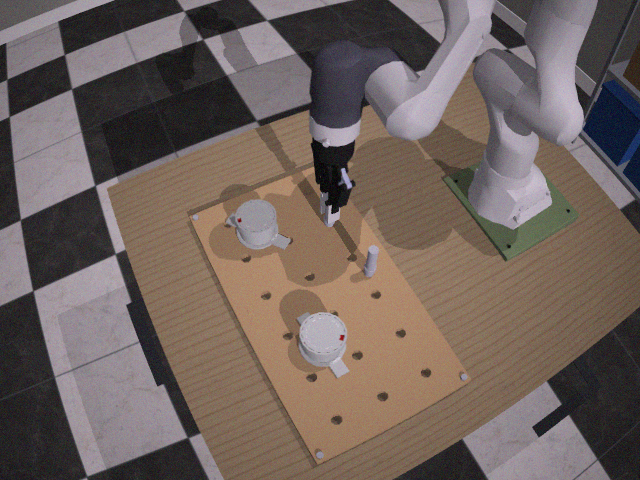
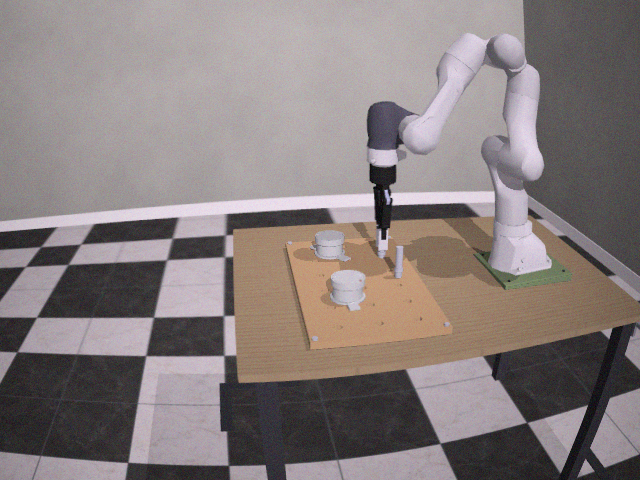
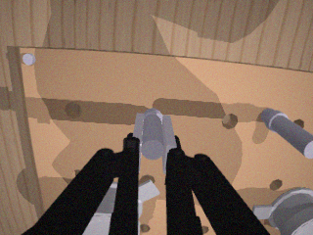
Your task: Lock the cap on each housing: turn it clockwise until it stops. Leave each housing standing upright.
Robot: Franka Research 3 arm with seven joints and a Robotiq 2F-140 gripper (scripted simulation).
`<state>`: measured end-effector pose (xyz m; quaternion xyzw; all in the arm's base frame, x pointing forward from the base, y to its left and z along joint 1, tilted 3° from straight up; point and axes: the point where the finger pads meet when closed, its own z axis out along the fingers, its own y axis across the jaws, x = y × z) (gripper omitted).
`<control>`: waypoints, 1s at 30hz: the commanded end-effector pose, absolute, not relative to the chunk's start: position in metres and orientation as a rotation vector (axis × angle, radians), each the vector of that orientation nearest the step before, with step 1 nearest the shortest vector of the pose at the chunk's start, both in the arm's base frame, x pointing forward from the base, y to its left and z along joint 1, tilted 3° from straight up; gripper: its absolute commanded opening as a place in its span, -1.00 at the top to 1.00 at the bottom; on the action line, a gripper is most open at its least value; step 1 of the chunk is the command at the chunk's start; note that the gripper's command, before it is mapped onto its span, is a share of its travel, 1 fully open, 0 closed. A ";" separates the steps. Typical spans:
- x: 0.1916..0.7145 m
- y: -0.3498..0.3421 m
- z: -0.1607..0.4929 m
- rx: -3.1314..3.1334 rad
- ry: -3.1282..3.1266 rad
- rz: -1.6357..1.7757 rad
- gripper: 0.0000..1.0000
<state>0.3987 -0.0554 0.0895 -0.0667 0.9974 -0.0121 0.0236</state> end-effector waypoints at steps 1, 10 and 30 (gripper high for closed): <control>0.401 -0.055 0.089 -0.208 3.080 -0.034 0.80; 0.401 -0.055 0.088 -0.208 3.080 -0.034 0.80; 0.401 -0.055 0.085 -0.208 3.080 -0.034 0.80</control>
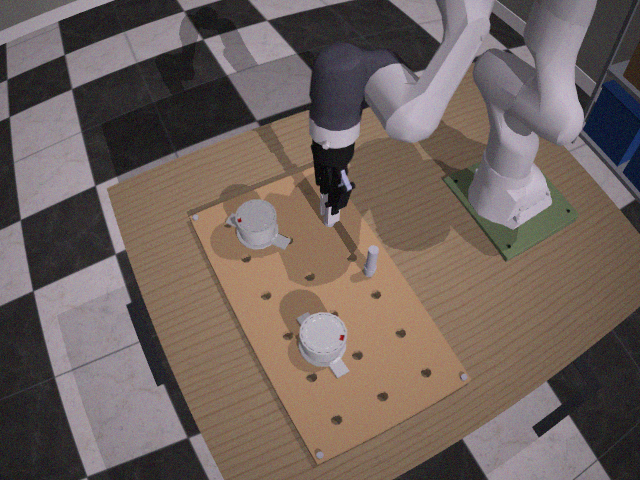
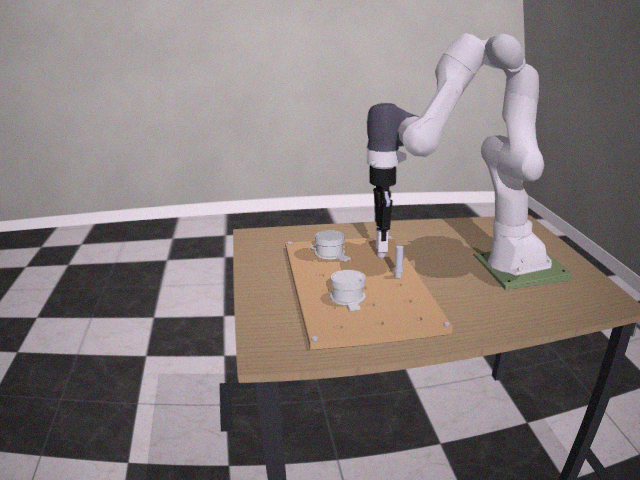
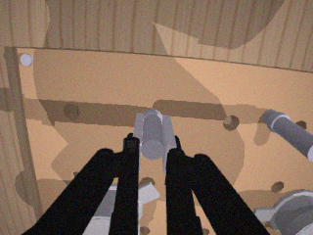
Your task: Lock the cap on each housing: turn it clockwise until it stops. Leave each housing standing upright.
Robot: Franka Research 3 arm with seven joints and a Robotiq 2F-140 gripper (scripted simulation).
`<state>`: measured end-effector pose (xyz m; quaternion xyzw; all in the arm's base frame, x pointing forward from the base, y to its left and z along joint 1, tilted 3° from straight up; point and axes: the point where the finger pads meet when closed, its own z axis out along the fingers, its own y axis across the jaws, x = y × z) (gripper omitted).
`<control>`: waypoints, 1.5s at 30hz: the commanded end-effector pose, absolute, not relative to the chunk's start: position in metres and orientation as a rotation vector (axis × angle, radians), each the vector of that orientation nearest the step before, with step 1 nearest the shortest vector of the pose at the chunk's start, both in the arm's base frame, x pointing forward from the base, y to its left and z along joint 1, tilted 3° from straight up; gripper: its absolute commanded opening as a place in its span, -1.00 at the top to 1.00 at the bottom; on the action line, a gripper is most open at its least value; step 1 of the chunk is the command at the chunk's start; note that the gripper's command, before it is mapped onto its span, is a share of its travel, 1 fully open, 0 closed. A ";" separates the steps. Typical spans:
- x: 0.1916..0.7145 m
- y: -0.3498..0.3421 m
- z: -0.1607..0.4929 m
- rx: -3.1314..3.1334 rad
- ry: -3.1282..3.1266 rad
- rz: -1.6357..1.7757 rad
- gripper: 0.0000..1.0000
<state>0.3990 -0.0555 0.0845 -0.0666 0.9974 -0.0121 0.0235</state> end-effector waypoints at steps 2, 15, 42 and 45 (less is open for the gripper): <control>0.401 -0.055 0.084 -0.208 3.080 -0.034 0.80; 0.402 -0.055 0.082 -0.208 3.080 -0.034 0.80; 0.402 -0.055 0.080 -0.208 3.080 -0.034 0.80; 0.402 -0.055 0.080 -0.208 3.080 -0.034 0.80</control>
